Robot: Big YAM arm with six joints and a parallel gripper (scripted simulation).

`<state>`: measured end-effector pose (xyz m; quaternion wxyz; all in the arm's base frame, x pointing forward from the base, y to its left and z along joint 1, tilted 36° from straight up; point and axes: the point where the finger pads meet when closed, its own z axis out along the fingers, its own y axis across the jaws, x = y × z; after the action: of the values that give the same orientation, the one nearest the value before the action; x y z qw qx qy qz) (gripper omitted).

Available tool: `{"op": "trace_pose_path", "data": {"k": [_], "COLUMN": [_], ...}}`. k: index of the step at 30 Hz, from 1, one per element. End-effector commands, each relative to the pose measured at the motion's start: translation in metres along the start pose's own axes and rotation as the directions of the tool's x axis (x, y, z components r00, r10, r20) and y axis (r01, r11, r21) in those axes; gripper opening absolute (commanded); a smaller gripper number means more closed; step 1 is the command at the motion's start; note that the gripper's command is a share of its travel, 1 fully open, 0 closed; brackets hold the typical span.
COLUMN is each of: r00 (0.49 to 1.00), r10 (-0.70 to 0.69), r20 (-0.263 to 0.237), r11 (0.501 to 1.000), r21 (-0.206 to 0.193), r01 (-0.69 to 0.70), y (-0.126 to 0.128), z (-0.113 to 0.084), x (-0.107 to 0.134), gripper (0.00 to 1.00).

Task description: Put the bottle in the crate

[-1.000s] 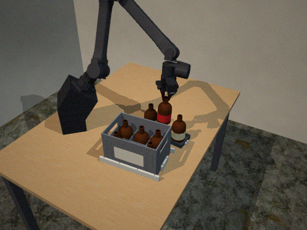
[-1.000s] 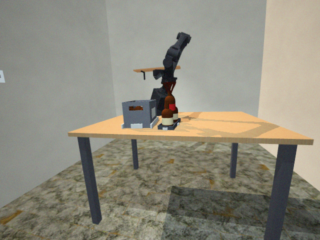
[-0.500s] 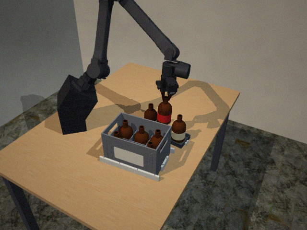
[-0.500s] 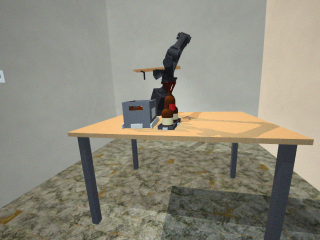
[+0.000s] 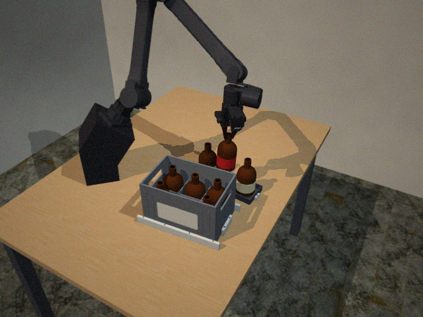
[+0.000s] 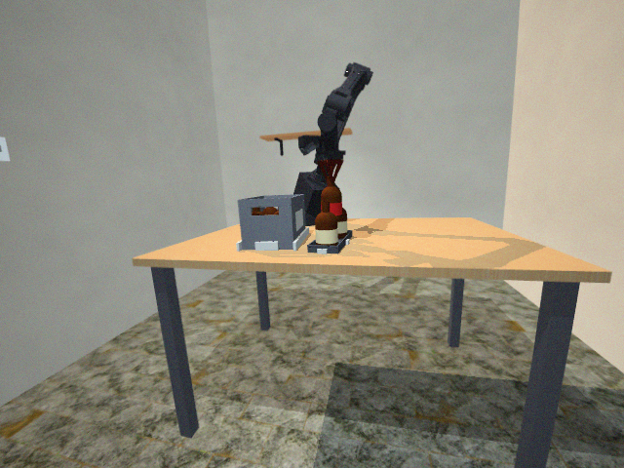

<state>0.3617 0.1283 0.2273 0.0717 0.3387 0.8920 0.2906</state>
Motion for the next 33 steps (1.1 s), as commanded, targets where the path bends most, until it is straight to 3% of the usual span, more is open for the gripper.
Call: {"op": "trace_pose_path", "data": {"k": [1, 33], "r00": [0.998, 0.998], "r10": [-0.033, -0.033], "r20": [0.057, 0.056], "r11": [0.997, 0.997], "r21": [-0.068, -0.067], "r01": [0.036, 0.036], "y": [0.0274, 0.0270], "z": [-0.0347, -0.0438], "x": [-0.0116, -0.0109], "gripper": [0.00, 0.00]}}
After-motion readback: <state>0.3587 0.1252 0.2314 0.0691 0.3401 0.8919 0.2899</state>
